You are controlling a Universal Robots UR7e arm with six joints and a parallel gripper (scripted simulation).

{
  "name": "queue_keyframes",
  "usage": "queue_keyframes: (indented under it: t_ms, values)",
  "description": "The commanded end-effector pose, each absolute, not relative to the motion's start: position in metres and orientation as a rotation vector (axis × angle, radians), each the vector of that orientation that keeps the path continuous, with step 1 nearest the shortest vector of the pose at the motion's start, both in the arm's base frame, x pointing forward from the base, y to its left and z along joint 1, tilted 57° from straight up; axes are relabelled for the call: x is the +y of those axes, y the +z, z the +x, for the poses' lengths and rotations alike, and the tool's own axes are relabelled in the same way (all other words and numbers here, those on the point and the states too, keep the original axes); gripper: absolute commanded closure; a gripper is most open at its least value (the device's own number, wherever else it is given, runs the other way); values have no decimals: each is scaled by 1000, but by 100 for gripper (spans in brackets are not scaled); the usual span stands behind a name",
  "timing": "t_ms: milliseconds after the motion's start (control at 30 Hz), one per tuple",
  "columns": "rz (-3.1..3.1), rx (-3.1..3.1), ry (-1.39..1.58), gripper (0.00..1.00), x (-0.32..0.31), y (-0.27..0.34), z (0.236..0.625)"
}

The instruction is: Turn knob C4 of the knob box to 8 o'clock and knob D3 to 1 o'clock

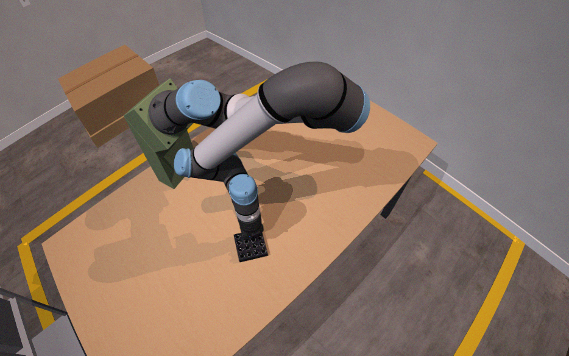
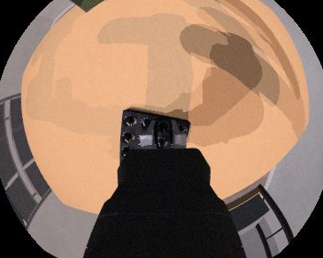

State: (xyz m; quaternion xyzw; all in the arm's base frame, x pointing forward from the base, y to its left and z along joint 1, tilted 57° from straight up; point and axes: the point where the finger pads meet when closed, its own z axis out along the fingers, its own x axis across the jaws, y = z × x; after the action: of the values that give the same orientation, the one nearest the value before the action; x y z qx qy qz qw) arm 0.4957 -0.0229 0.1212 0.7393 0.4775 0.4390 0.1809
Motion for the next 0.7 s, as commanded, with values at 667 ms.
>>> queue_keyframes:
  t_ms: [667]
  values:
    - [2086,1349,1241,54,-26,134,477]
